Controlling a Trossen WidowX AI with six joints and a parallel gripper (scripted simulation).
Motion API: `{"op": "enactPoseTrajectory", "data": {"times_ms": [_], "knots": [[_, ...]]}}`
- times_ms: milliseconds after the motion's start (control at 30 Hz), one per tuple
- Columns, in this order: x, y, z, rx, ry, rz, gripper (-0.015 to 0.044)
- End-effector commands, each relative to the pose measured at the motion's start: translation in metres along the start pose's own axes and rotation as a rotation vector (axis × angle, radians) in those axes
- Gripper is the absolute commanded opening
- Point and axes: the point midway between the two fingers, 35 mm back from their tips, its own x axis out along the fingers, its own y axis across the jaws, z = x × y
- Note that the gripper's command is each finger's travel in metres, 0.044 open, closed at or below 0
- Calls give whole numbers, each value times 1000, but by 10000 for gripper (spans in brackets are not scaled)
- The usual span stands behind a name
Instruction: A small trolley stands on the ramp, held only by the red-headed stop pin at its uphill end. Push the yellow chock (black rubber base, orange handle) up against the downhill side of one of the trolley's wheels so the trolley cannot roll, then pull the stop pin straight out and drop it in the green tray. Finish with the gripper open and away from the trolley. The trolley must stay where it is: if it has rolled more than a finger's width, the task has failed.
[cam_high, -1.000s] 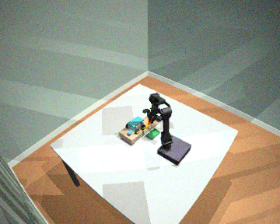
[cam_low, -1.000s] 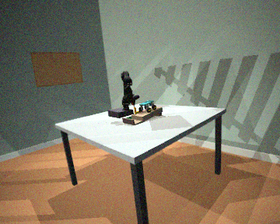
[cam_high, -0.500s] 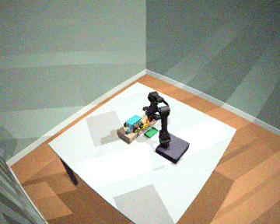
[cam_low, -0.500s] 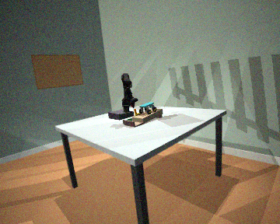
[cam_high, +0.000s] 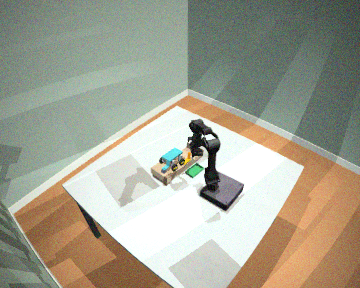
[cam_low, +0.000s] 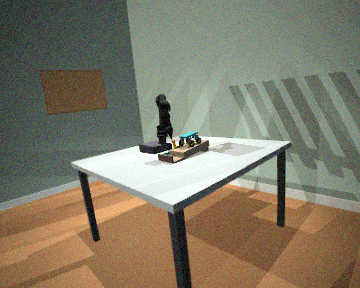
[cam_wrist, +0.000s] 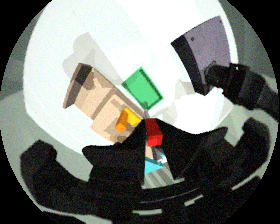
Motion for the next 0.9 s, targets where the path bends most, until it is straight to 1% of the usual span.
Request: {"op": "enactPoseTrajectory", "data": {"times_ms": [0, 867], "knots": [[-2, -1, 0, 113, -11, 33, 0], [-2, -2, -6, 864, -110, 139, 0]]}}
